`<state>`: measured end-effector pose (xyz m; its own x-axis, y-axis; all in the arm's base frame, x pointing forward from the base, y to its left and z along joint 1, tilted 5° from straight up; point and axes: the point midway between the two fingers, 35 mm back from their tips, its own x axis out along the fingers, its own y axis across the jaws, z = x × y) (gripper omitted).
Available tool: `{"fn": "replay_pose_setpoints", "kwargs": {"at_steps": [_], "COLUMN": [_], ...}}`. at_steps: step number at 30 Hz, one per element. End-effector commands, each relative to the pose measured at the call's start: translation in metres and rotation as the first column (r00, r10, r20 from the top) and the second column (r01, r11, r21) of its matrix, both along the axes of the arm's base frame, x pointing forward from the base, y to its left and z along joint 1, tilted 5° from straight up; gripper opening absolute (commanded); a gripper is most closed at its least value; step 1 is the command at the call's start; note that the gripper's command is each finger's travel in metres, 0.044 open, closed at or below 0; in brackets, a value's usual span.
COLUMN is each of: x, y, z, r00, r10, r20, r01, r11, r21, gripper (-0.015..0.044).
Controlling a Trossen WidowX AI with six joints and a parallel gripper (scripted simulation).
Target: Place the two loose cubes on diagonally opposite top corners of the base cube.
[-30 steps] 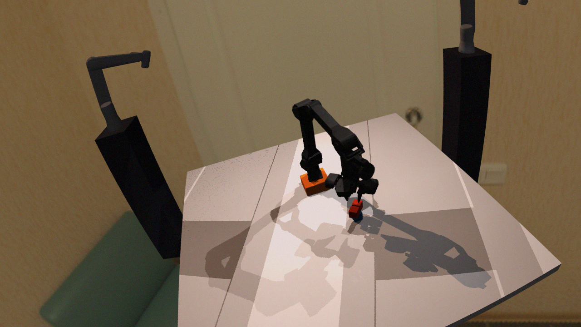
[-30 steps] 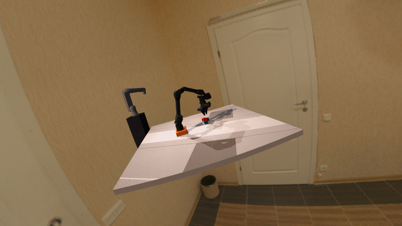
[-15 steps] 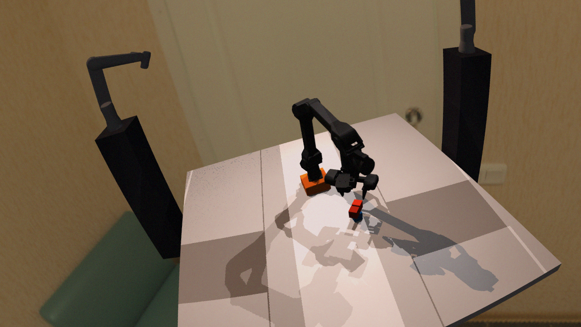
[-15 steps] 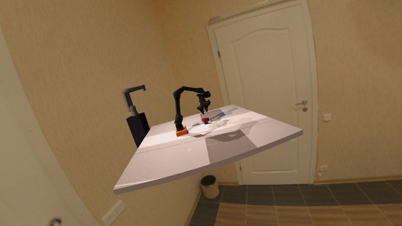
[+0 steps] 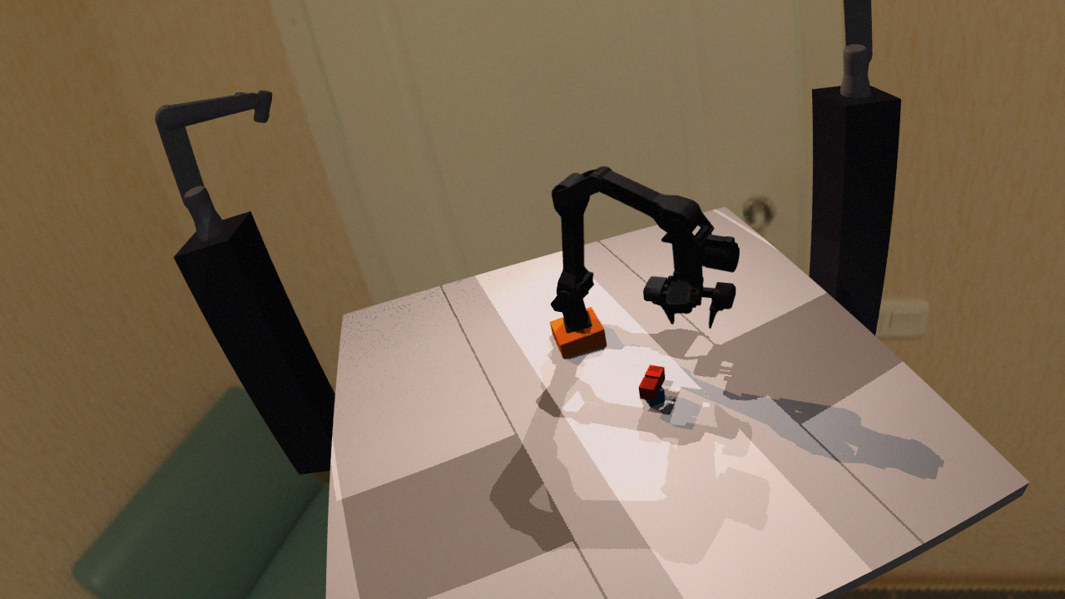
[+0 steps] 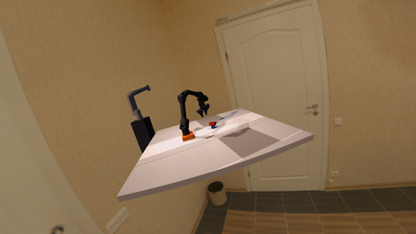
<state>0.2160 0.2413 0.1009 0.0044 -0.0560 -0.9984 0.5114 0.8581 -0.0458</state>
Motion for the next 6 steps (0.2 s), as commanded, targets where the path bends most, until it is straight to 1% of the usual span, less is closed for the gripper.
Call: {"fn": "replay_pose_setpoints", "kwargs": {"at_steps": [1, 6], "x": [-0.0004, -0.0004], "y": [-0.0003, -0.0003], "z": [-0.0002, -0.0002], "r00": [1.0, 1.0], "r10": [-0.022, -0.022], "r20": [-0.004, -0.004], "r01": [0.022, 0.022], "r11": [1.0, 1.0], "r21": [-0.001, -0.001], "gripper": [0.04, 0.04]}}
